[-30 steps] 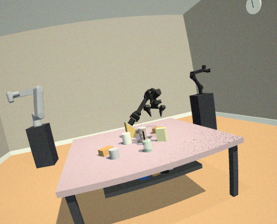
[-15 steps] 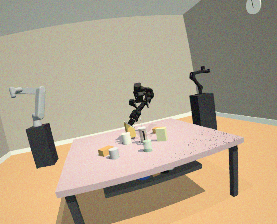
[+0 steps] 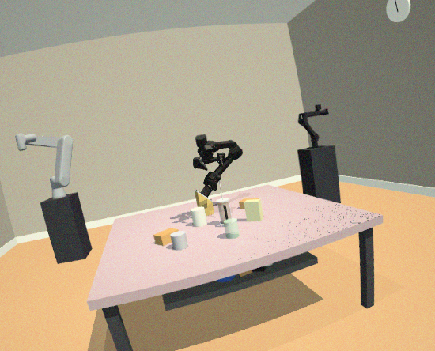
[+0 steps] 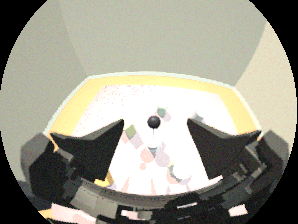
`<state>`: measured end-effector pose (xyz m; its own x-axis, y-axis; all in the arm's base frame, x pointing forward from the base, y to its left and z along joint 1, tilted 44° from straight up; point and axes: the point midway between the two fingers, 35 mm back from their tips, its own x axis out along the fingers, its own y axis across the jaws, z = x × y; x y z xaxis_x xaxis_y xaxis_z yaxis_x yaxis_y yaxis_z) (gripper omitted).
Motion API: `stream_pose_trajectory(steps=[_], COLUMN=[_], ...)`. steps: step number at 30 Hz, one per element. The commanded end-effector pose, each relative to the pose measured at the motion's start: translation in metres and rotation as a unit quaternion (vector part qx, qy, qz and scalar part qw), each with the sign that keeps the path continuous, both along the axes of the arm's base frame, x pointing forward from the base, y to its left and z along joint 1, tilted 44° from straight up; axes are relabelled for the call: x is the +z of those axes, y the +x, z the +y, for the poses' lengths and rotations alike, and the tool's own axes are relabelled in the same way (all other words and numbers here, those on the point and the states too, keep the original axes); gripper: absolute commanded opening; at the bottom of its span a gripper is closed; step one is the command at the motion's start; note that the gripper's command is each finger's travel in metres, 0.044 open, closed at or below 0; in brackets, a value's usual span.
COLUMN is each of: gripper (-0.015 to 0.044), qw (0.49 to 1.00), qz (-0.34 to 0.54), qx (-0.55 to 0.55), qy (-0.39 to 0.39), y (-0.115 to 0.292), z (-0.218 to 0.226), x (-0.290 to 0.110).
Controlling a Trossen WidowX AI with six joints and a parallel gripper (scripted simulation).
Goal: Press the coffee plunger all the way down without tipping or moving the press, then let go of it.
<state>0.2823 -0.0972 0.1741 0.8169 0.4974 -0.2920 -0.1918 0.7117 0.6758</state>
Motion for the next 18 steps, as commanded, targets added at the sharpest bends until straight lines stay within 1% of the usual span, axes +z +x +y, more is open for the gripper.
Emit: stream_pose_trajectory(steps=[1, 8, 18], gripper=[0.0440, 0.0440, 0.0440], qw=[1.000, 1.000, 1.000], qz=[0.001, 0.001, 0.003], qx=[-0.001, -0.001, 0.000], qy=[0.004, 0.004, 0.003], y=[-0.003, -0.002, 0.011], z=[0.018, 0.022, 0.029], x=[-0.019, -0.023, -0.028])
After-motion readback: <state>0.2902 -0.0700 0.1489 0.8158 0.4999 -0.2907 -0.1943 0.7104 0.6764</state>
